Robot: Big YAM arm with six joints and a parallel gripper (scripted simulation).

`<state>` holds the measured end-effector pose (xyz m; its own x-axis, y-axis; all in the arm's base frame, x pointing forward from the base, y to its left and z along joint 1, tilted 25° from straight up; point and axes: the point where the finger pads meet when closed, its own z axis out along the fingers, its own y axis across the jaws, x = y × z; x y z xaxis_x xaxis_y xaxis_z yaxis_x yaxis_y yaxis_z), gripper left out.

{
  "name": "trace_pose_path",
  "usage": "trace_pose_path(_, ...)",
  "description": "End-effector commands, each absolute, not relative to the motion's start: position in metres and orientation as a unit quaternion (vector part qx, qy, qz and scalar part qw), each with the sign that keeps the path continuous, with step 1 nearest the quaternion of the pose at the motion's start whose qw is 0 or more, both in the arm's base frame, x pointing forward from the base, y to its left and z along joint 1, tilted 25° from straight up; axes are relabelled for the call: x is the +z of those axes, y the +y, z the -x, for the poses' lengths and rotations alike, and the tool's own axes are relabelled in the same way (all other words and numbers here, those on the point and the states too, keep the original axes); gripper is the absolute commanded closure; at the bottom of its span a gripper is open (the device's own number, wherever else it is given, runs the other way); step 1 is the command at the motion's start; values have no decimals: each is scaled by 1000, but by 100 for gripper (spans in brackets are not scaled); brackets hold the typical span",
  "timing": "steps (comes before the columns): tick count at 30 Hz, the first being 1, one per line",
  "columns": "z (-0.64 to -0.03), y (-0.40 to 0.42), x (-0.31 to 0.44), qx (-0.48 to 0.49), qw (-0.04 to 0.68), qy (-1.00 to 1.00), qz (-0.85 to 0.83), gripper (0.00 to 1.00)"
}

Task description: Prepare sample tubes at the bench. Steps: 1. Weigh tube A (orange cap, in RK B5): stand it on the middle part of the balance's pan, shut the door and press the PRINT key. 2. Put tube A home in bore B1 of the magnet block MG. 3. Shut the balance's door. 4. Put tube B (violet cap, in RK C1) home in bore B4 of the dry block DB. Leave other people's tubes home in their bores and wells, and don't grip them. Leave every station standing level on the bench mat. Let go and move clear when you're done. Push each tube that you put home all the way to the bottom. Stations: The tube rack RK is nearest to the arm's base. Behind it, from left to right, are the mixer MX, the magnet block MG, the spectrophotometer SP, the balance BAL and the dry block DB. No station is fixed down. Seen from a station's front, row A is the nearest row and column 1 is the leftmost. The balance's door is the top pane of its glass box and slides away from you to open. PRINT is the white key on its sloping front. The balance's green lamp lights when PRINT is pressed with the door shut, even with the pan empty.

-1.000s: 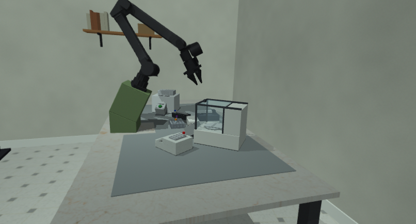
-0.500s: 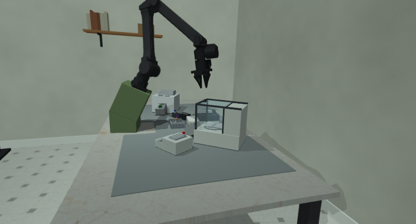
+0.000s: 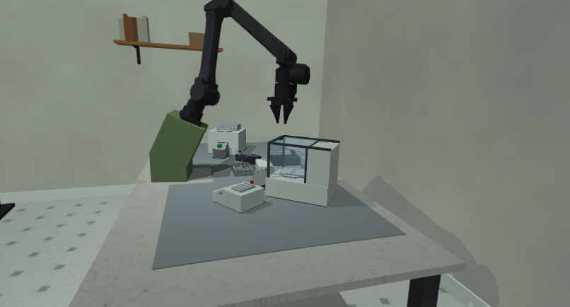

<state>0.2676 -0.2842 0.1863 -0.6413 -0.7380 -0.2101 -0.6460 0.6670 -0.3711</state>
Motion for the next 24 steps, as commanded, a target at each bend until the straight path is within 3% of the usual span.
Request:
trace_pose_path(1,-276,-288,212,-158,179,888,394,70)
trace_pose_path(24,-272,-289,201,-149,177,892,388,70)
